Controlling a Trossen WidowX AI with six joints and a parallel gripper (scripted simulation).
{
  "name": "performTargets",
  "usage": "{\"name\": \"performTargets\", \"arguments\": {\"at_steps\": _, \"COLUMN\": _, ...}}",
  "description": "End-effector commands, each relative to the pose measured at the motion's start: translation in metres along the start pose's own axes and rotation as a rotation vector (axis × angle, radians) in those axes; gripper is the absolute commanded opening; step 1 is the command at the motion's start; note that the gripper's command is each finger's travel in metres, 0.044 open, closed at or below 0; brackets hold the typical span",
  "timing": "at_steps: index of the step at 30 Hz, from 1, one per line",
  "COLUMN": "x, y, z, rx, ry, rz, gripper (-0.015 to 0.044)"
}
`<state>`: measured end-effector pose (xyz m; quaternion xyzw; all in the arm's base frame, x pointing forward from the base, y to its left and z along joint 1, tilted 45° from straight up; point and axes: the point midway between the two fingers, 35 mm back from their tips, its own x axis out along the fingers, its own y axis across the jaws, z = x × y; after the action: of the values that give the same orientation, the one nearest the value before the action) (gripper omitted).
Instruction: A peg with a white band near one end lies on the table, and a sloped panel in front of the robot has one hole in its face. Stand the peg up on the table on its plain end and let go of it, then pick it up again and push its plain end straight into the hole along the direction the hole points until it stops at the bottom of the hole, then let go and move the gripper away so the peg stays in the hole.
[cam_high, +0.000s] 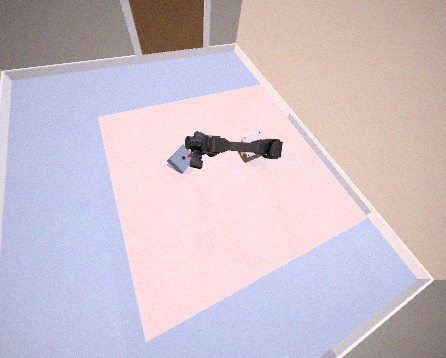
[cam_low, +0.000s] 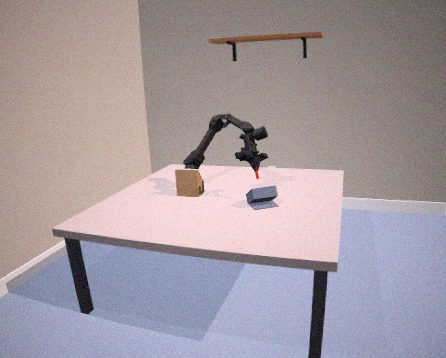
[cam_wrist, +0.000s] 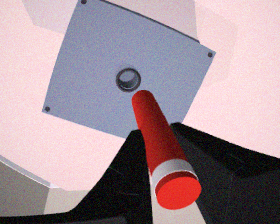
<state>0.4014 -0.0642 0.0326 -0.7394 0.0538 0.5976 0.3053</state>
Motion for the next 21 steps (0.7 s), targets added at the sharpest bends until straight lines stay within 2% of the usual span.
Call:
{"name": "performTargets", "arguments": {"at_steps": 1, "x": 0.009, "y": 0.002, "z": 0.0, "rx": 0.006, "ry": -0.002, "rz": 0.006, "gripper": 0.0}}
{"name": "performTargets", "arguments": {"at_steps": 21, "x": 0.035, "y": 0.003, "z": -0.004, "rx": 0.002, "ry": 0.009, "rz": 0.009, "gripper": 0.0}}
